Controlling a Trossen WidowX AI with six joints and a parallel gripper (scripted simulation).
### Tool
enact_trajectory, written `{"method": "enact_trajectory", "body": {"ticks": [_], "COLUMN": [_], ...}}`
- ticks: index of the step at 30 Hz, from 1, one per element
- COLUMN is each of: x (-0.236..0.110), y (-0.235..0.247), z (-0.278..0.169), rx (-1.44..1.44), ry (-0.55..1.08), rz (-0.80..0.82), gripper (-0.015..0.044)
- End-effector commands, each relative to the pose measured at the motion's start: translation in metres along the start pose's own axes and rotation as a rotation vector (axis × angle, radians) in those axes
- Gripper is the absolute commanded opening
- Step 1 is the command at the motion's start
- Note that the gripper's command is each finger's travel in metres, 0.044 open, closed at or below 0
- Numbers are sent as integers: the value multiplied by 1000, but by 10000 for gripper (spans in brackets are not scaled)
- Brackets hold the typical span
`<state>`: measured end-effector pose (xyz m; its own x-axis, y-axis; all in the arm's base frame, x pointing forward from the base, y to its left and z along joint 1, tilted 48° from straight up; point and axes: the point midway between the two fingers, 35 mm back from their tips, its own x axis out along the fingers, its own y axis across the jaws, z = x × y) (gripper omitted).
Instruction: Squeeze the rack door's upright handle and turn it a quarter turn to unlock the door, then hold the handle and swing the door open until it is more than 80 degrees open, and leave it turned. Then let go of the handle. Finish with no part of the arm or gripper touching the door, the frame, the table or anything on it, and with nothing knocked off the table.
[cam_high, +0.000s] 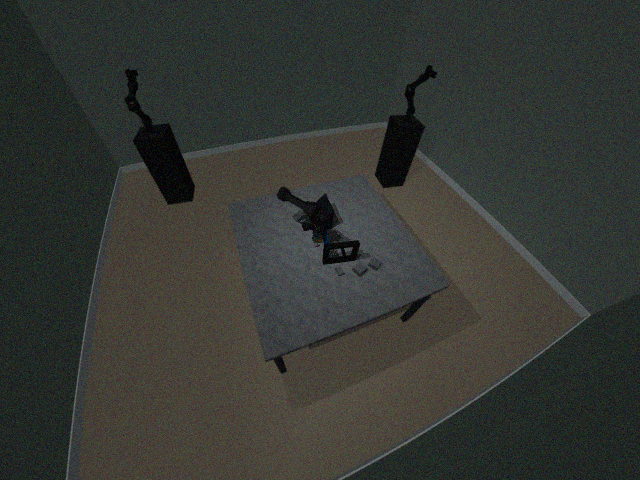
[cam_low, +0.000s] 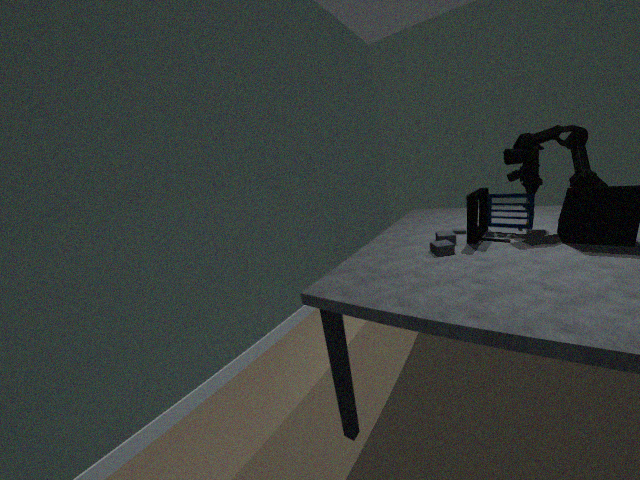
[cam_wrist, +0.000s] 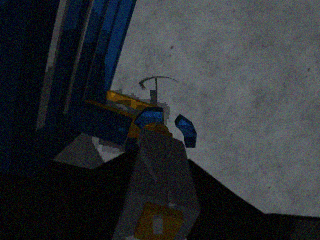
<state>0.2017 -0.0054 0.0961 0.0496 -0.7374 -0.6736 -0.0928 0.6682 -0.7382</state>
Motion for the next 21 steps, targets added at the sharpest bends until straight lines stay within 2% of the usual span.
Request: {"method": "enact_trajectory", "body": {"ticks": [1,8,18,21], "x": [-1,-1,-1,-2], "y": [-3,-3,-3,-3], "z": [0,0,0,0], "rx": [-15,-15,-15,-15], "ry": [-4,-4,-4,-6], "rz": [-1,-1,-1,0], "gripper": [23,23,286,295]}}
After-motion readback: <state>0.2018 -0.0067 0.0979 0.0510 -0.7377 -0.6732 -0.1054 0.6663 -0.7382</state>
